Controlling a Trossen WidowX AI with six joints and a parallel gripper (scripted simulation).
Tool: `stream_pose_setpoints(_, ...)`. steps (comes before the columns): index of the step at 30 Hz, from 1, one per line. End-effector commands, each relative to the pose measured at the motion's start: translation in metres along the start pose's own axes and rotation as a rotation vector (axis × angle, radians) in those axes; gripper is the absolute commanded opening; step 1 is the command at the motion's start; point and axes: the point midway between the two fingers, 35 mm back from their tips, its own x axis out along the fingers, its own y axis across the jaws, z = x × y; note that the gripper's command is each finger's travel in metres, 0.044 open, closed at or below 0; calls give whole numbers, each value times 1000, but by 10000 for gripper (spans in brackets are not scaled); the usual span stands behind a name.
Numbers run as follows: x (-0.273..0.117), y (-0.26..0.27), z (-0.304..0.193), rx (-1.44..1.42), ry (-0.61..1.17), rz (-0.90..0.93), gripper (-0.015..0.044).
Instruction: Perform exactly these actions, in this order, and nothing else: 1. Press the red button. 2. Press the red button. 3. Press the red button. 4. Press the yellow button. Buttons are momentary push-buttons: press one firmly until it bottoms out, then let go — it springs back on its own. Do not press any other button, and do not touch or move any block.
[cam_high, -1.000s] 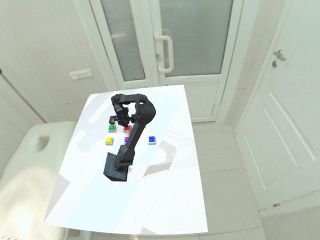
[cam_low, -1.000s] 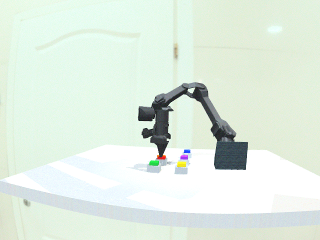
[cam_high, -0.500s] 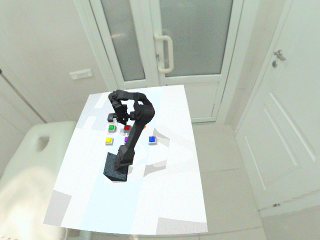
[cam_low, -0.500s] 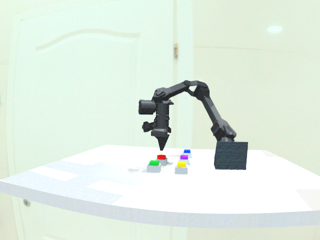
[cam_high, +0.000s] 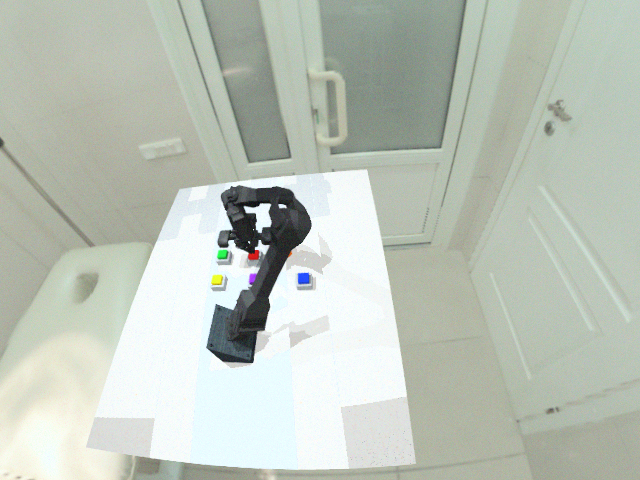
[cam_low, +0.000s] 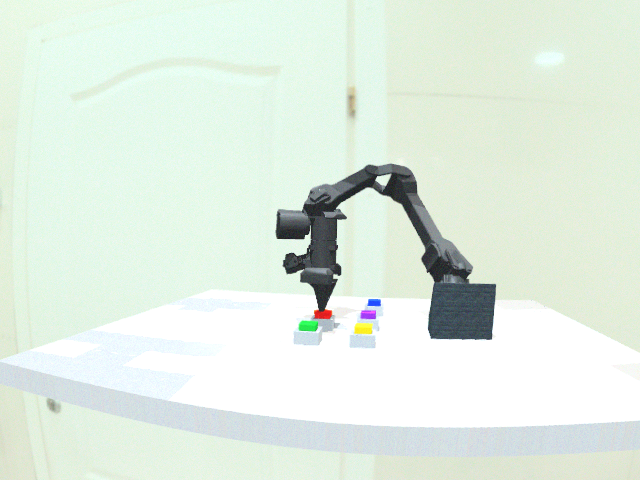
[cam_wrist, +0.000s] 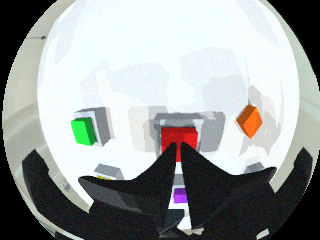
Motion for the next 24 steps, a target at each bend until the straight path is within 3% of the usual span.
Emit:
stream_pose_setpoints(1,8,-1,-3,-7,6,-7,20)
stream_pose_setpoints(21,9,-1,-3,-7,6,-7,20)
stream_pose_setpoints(24,-15,0,-2,-5,5,-4,20)
